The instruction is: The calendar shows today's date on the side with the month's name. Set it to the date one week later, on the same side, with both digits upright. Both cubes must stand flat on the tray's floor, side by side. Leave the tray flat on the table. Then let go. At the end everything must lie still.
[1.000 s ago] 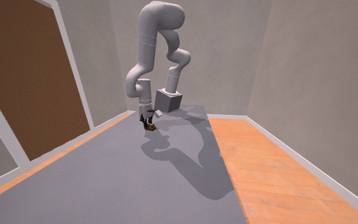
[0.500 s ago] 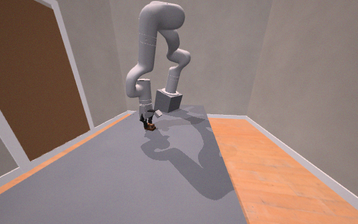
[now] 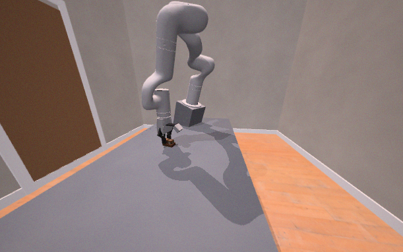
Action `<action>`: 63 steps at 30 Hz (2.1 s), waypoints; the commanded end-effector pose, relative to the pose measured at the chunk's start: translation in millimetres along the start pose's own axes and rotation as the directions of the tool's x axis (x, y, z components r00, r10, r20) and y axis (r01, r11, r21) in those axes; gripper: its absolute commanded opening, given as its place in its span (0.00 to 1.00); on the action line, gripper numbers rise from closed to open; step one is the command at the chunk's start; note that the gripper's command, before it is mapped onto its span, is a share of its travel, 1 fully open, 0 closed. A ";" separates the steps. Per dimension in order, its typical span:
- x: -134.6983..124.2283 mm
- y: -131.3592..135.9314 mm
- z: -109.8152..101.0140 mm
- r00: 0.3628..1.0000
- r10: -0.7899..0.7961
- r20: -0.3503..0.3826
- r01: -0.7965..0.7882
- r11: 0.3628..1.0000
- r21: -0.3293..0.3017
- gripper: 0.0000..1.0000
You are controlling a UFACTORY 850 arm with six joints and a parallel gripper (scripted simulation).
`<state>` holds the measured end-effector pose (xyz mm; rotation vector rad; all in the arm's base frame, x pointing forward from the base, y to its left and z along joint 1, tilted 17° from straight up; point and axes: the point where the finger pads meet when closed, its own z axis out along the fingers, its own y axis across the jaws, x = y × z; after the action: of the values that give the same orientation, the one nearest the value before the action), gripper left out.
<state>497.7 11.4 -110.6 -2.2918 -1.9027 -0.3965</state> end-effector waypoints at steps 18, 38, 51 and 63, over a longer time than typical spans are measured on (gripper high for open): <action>0.0 0.8 -0.5 1.000 0.000 0.000 0.000 1.000 -0.001 0.27; 0.1 0.8 -2.6 1.000 0.000 0.000 0.000 1.000 -0.001 0.27; 0.1 0.7 -71.3 1.000 0.000 0.000 0.000 1.000 -0.001 0.27; 0.0 0.7 -100.5 1.000 0.000 0.000 0.000 1.000 -0.001 0.27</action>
<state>485.9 -16.5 -16.5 -2.2975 -1.9058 -0.3972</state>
